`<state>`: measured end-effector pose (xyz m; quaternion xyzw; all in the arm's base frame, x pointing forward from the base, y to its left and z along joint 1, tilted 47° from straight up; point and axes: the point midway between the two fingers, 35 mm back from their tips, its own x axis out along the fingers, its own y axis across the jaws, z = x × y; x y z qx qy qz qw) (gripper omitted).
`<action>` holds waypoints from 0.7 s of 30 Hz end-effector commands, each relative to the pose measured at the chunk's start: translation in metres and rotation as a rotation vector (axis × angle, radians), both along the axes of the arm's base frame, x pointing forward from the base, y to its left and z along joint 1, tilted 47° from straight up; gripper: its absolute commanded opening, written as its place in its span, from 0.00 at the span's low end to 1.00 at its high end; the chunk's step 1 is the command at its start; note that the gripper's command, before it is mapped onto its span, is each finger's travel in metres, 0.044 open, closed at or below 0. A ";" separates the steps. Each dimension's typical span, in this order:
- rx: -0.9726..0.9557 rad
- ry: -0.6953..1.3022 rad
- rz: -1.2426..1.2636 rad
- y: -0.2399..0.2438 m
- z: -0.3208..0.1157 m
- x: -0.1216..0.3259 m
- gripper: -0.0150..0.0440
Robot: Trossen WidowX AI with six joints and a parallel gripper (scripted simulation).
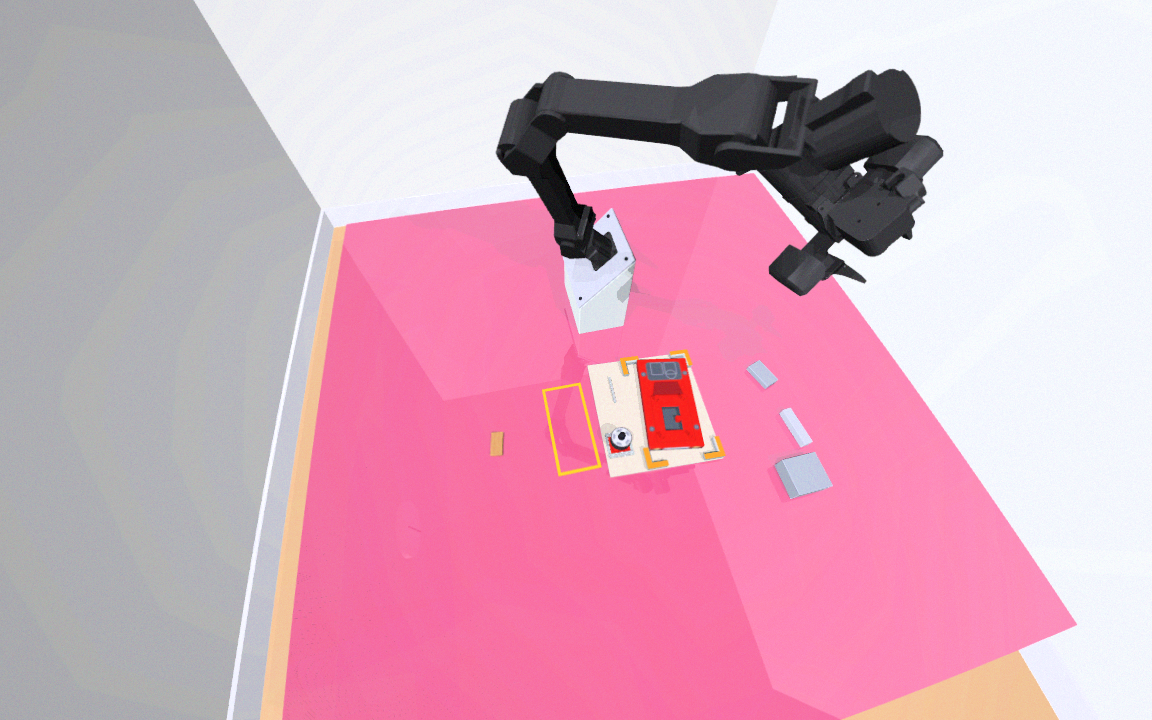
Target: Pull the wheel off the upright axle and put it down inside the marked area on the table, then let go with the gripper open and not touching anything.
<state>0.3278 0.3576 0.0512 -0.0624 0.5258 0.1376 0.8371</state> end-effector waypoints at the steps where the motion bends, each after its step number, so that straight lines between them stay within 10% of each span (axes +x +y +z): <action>1: -0.038 0.013 -0.265 -0.053 -0.013 0.026 0.76; 21: -0.187 -0.174 -1.511 -0.321 -0.036 0.060 0.76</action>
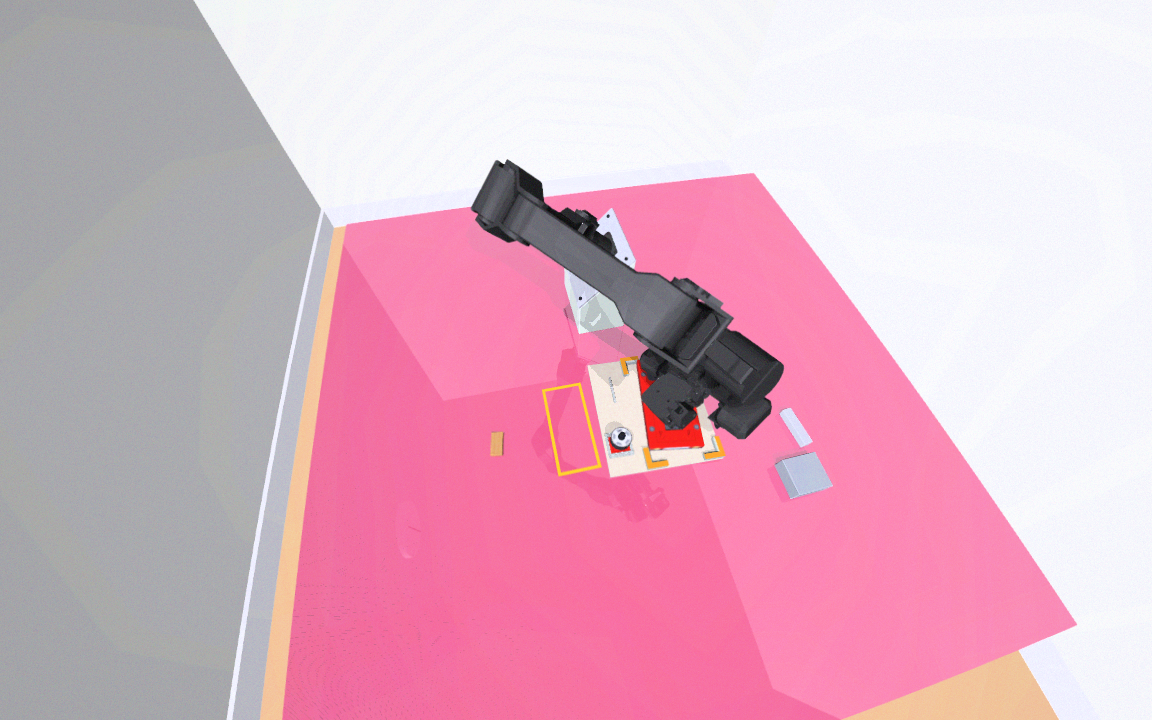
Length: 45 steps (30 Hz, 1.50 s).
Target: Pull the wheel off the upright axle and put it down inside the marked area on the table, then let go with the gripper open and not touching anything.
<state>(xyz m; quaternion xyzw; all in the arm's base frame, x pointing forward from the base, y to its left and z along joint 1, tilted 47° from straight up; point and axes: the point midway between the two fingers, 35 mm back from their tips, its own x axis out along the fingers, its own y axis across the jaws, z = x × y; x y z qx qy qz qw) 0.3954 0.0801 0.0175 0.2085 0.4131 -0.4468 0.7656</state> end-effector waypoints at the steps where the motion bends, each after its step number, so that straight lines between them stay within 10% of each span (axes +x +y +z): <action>1: -0.070 -0.048 -0.240 -0.056 -0.003 -0.010 0.76; 41: -0.173 -0.141 -0.520 -0.181 -0.043 -0.029 0.76; 45: -0.168 -0.139 -0.526 -0.178 -0.041 -0.029 0.58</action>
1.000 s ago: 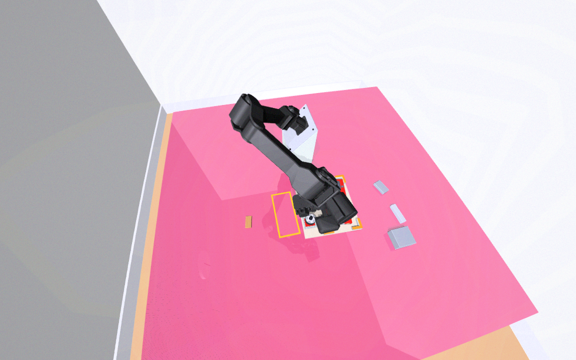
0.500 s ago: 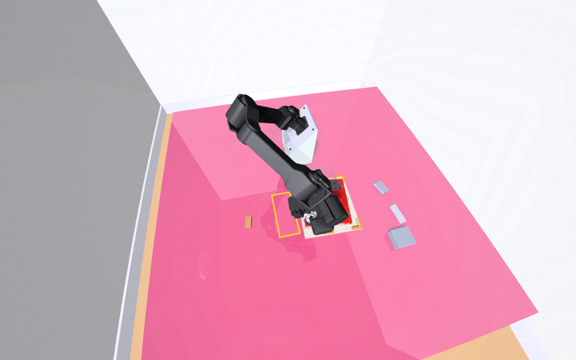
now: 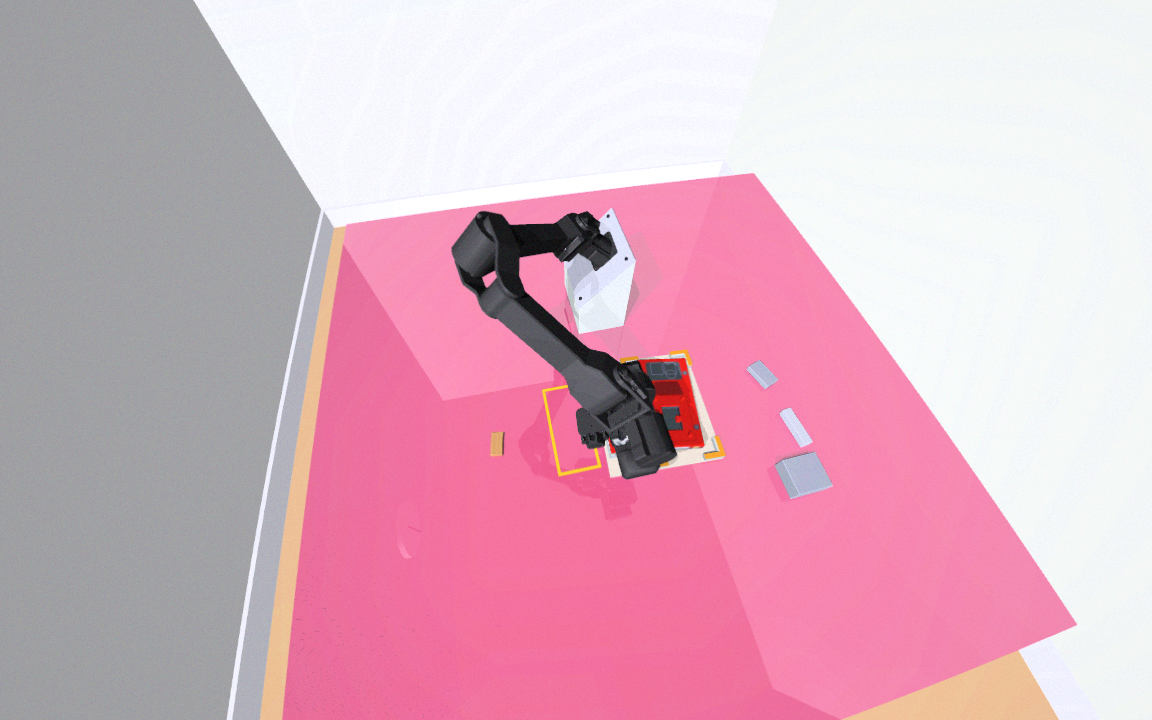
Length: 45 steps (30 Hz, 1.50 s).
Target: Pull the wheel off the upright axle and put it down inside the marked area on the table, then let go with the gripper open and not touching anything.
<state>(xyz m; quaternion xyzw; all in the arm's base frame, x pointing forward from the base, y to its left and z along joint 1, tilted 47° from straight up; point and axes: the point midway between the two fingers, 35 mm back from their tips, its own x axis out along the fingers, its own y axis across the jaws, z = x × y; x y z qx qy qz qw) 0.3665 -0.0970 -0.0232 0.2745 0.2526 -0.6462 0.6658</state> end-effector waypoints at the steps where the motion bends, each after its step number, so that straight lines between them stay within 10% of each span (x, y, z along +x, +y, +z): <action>1: 0.000 0.001 -0.003 -0.001 0.000 0.000 0.57; 14: 0.000 0.001 -0.003 0.000 0.000 0.000 0.25; 45: 0.000 0.001 -0.001 0.008 0.007 0.000 0.25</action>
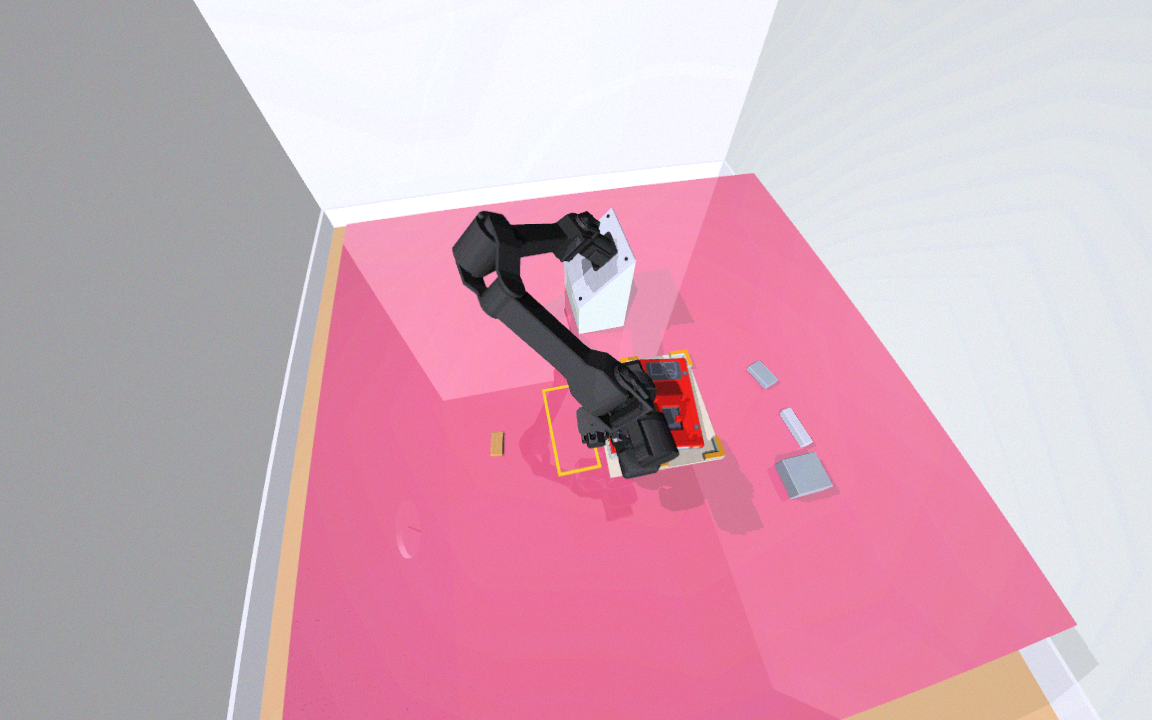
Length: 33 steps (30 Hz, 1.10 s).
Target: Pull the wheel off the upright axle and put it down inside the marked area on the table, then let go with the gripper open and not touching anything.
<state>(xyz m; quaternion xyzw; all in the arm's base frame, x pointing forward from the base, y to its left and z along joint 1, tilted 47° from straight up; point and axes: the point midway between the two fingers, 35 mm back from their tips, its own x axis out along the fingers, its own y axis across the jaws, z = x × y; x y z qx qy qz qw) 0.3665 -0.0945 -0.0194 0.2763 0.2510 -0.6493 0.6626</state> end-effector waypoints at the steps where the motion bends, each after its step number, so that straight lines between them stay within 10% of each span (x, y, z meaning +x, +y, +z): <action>1: -0.001 0.003 0.009 0.006 0.004 0.000 0.25; 33: -0.002 0.003 0.010 0.013 0.011 -0.001 0.25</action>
